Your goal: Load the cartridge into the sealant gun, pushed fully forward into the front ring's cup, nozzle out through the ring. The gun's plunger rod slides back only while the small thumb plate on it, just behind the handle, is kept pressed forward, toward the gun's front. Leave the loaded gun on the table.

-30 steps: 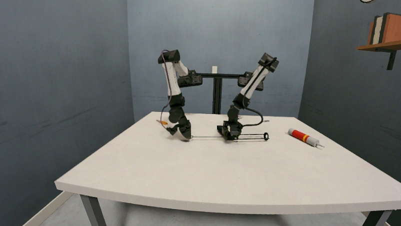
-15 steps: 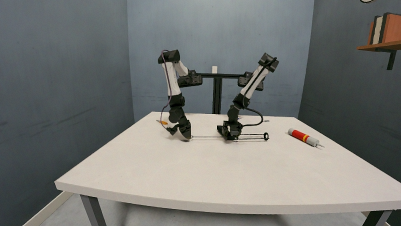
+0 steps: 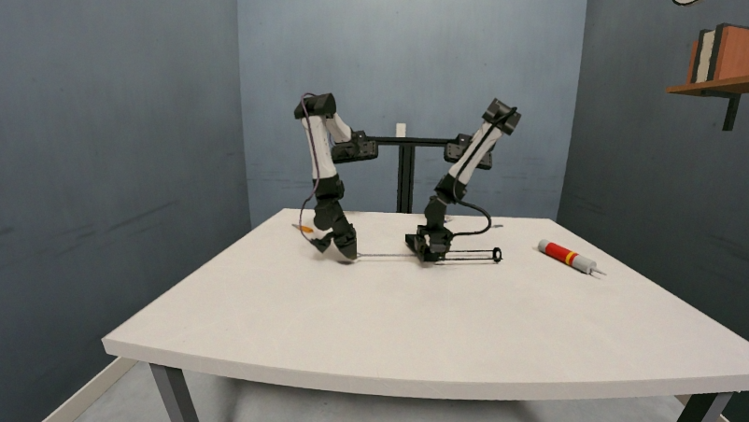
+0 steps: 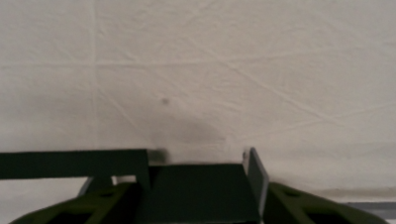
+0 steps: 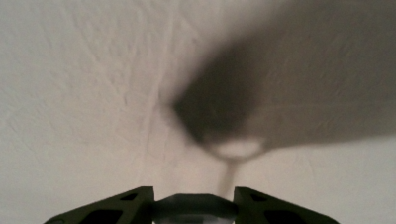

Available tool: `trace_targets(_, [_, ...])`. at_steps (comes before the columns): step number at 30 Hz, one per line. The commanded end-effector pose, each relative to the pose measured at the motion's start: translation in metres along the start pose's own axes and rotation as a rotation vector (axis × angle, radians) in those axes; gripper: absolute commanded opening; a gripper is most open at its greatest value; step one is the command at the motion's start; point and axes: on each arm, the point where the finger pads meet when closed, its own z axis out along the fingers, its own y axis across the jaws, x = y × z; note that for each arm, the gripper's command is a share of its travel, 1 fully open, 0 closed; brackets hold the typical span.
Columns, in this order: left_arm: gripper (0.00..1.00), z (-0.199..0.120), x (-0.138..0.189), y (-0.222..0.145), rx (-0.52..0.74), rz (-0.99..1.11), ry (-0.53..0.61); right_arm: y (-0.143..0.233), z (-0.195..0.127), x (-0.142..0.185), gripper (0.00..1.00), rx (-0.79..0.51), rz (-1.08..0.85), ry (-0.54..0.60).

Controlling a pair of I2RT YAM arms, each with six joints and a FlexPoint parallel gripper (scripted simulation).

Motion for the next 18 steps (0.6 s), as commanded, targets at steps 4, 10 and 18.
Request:
trace_targets(4, [0.03,0.005,-0.001,0.024,-0.086,-0.016,-0.003,0.01,-0.024,-0.038,0.0,-0.017,0.007,-0.091])
trace_targets(10, [0.03,0.005,-0.001,0.024,-0.086,-0.015,-0.003,0.014,-0.029,-0.048,0.0,-0.028,0.011,-0.103])
trace_targets(18, [0.03,0.005,-0.002,0.025,-0.087,-0.015,-0.003,0.015,-0.029,-0.049,0.0,-0.029,0.012,-0.105])
